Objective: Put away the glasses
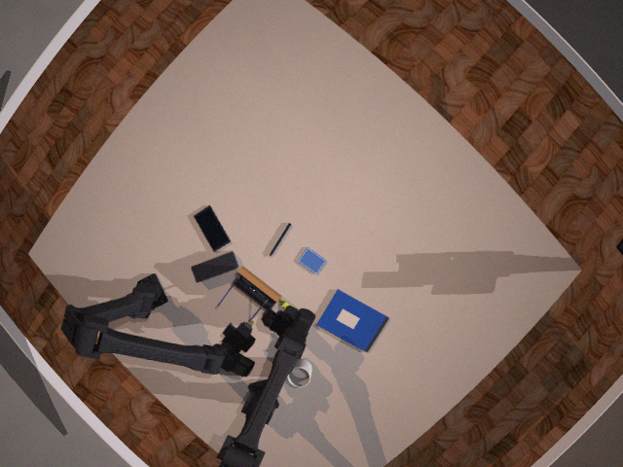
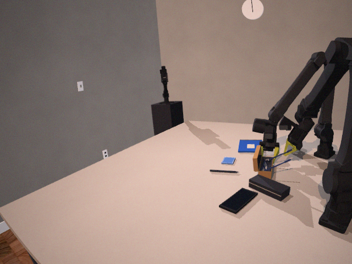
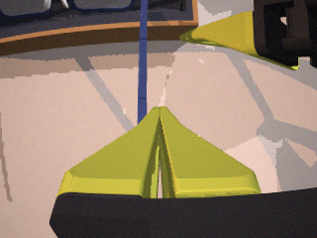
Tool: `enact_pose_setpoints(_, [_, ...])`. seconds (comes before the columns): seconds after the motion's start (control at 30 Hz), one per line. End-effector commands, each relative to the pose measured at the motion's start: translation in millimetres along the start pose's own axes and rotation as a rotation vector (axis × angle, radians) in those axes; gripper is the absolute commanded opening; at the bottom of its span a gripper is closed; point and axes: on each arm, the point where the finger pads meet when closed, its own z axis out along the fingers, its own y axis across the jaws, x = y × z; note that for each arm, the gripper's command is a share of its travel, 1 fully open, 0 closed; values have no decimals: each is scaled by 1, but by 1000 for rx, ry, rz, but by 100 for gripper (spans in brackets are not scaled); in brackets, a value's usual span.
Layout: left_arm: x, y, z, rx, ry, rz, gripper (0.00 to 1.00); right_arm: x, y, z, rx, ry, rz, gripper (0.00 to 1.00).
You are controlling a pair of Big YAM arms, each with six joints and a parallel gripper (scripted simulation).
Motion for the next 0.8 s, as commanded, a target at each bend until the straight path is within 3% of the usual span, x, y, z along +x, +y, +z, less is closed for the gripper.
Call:
enact_pose_setpoints(0.0, [5,27,16,-90,50,-45,0,6,-5,0,-8,11,48,57])
enact_pose_setpoints(0.77, [8,34,20,-108,62,-47,0,6,-5,0,-8,11,48,57])
